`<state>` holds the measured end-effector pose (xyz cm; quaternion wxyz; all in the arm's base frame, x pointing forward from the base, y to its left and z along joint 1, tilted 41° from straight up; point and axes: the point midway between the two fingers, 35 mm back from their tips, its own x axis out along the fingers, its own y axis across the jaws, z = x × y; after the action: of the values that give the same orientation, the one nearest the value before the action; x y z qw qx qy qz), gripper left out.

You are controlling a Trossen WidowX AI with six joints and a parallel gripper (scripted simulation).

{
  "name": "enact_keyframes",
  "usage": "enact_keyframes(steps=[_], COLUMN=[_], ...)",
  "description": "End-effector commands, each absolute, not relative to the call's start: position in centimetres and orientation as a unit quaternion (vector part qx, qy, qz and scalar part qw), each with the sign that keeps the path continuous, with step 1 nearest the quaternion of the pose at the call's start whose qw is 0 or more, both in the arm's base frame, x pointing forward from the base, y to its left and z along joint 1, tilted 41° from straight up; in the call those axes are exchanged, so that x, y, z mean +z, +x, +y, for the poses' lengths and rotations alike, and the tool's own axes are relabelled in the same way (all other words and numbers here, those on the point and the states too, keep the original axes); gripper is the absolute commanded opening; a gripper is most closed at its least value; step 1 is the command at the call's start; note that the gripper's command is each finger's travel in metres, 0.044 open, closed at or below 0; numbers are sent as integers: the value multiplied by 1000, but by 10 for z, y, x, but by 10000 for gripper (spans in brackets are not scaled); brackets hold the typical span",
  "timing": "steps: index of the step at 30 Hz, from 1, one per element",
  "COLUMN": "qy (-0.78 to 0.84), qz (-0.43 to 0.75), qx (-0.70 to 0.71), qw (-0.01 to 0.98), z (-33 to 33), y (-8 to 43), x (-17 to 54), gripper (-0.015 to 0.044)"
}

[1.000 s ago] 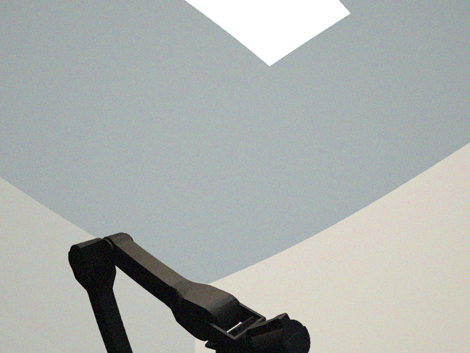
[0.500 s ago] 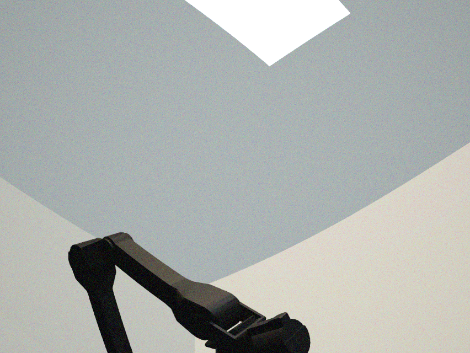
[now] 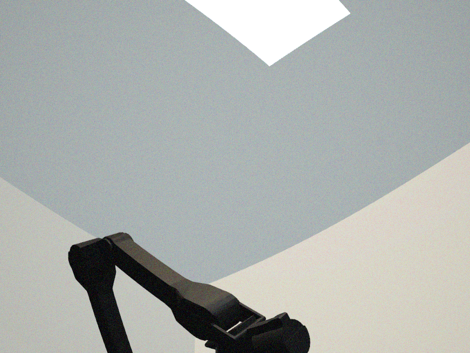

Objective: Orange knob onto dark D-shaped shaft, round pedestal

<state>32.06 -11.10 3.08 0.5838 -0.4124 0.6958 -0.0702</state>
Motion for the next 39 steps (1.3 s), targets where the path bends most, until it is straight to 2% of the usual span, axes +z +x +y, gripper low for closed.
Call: enact_keyframes(steps=[1, 18, 26, 39], qy=[-417, -417, -474, -476], qz=[696, 696, 699, 699], qx=[-65, -65, 5, 8], qw=[581, 581, 536, 534], z=[-112, -109, -111, -112], y=[321, 321, 321, 321], x=[30, 33, 32, 30], gripper=[0, 0, 0, 0])
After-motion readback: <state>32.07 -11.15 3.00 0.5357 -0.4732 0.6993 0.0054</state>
